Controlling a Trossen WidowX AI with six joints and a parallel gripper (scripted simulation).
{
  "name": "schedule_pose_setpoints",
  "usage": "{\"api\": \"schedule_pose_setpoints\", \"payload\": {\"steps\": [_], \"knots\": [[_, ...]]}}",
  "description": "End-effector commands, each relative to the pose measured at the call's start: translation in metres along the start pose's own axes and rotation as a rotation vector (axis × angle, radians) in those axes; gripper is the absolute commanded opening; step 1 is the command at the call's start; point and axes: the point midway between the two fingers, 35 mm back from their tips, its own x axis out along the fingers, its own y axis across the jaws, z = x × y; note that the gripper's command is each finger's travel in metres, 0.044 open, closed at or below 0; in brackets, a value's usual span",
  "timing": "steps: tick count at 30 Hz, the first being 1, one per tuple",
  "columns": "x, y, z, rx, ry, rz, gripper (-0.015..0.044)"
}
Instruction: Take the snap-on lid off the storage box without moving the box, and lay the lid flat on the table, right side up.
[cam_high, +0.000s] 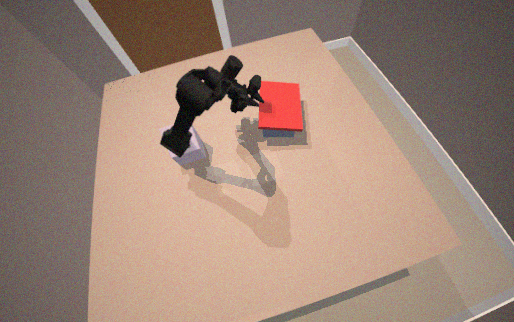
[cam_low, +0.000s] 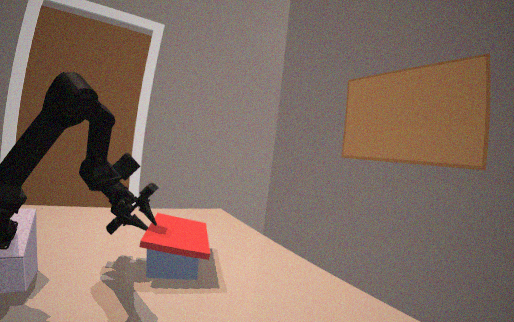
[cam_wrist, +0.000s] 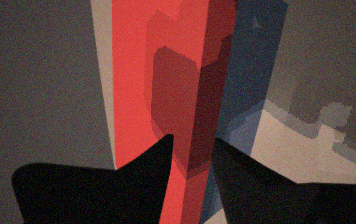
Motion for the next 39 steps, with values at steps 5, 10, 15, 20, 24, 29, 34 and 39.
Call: {"api": "schedule_pose_setpoints", "payload": {"steps": [5,10,15,20,24,29,34,39], "knots": [[-0.006,0.01,0.0,0.006,0.004,0.002,0.0],[-0.009,0.016,0.0,0.007,0.004,0.002,0.0],[-0.012,0.022,0.0,0.007,0.004,0.002,0.0],[-0.014,0.029,0.0,0.007,0.004,0.002,0.0],[-0.016,0.034,0.0,0.007,0.004,0.002,0.0],[-0.018,0.041,0.0,0.007,0.004,0.002,0.0],[-0.02,0.048,0.0,0.008,0.004,0.002,0.0],[-0.021,0.056,0.0,0.008,0.005,0.002,0.0]]}}
